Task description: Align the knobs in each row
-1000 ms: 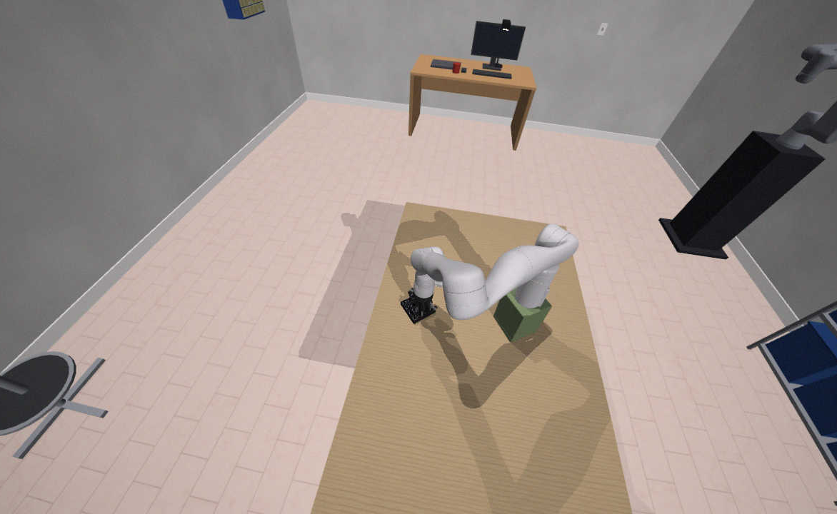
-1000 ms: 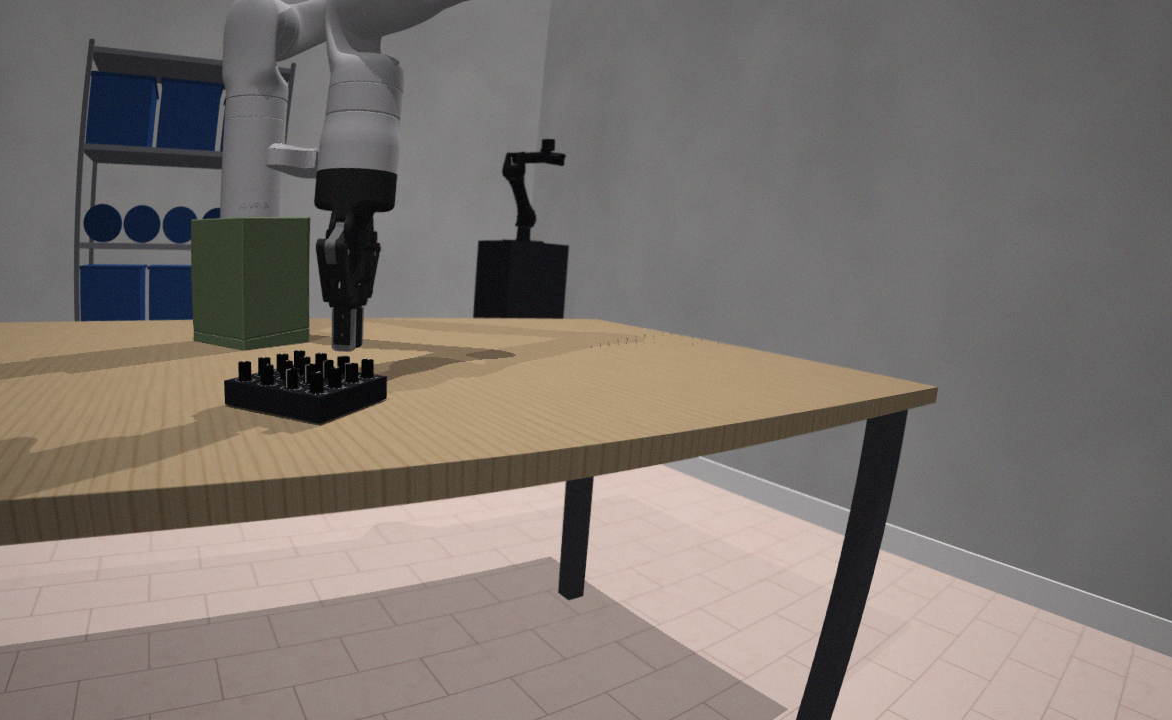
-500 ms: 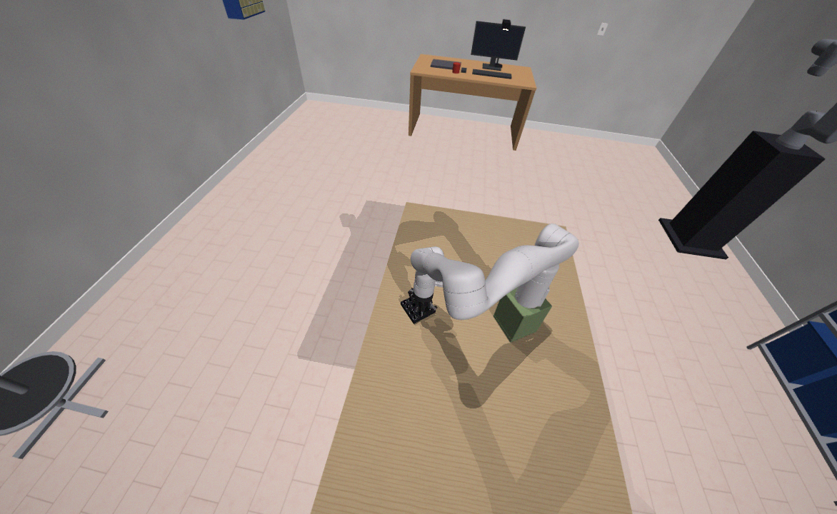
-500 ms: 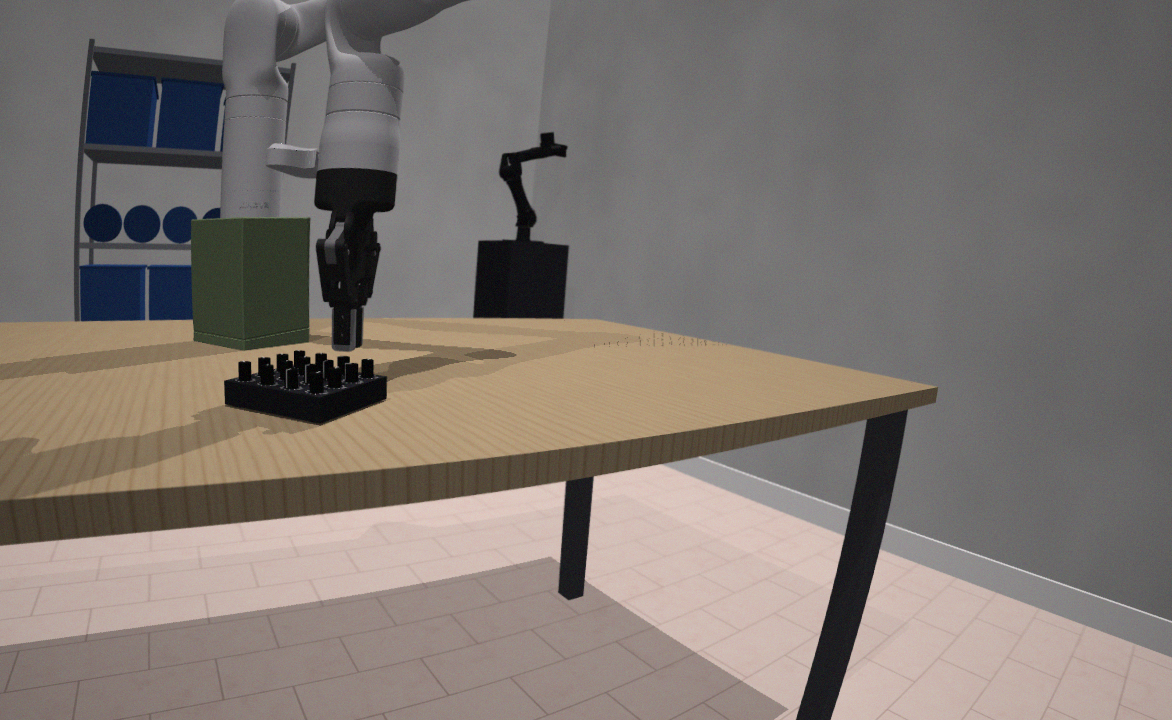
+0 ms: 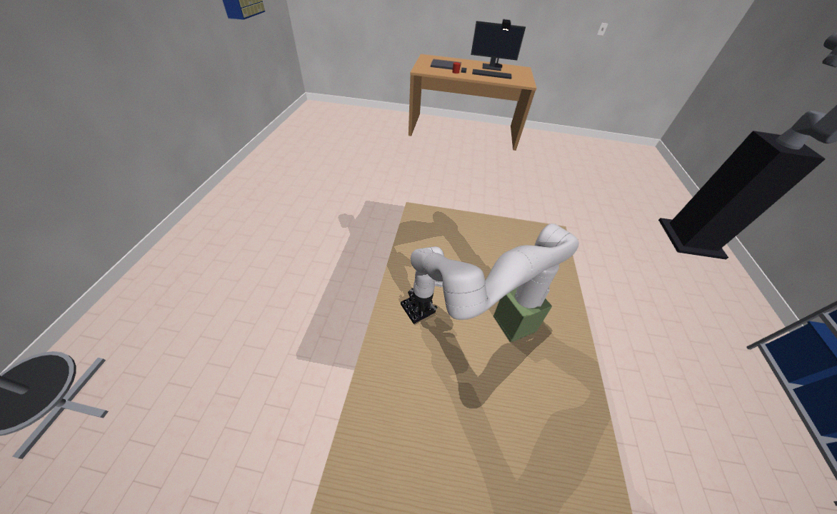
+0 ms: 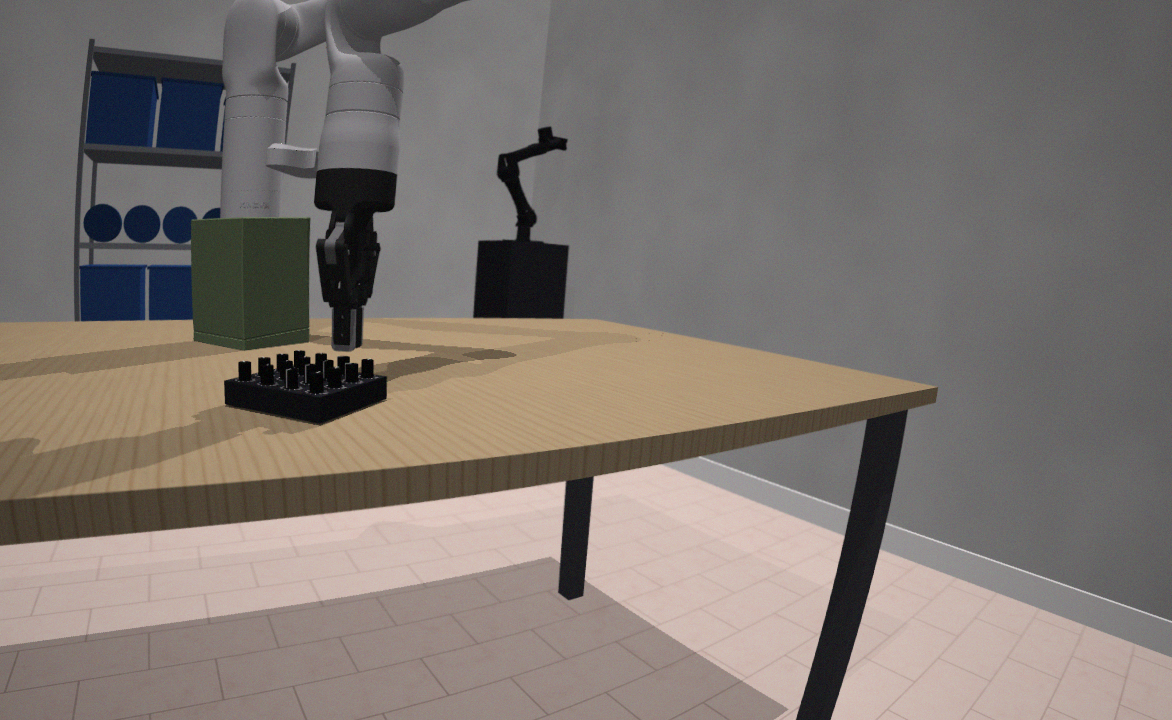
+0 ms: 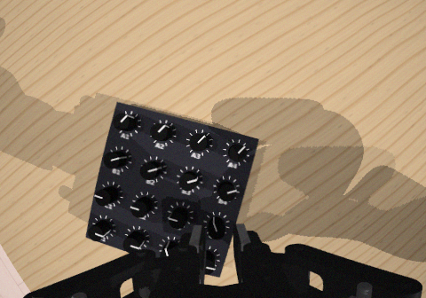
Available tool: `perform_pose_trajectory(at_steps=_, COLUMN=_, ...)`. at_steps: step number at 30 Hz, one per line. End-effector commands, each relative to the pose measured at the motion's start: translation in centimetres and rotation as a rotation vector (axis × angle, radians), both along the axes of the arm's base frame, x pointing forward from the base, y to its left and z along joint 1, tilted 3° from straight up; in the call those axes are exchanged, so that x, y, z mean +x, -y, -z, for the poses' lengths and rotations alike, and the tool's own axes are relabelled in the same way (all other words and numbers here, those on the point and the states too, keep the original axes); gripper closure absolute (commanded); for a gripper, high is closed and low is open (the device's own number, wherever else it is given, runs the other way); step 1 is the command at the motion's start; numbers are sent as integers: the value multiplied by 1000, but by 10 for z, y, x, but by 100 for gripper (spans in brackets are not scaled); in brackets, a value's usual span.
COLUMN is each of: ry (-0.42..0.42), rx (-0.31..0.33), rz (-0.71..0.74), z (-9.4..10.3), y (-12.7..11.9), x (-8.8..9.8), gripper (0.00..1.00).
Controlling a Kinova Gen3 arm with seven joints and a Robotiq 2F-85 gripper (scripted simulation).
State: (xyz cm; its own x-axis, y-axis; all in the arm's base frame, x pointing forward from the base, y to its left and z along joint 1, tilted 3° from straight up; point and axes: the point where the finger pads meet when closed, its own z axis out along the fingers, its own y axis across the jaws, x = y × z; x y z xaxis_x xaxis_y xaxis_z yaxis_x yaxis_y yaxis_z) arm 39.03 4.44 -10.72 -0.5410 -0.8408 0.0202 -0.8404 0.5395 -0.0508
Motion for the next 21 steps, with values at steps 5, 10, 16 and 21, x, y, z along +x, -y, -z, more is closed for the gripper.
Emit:
perform_pose_trajectory(at_steps=5, ry=4, rx=-2, rz=-5, z=0, y=4, x=1, gripper=81)
perform_pose_trajectory(at_steps=10, ry=4, rx=-2, rz=-3, z=0, y=5, x=1, gripper=81)
perform_pose_trajectory(at_steps=16, ry=4, rx=-2, rz=-3, z=0, y=5, x=1, gripper=81)
perform_pose_trajectory(at_steps=21, ry=4, rx=-2, rz=-3, z=0, y=5, x=1, gripper=81)
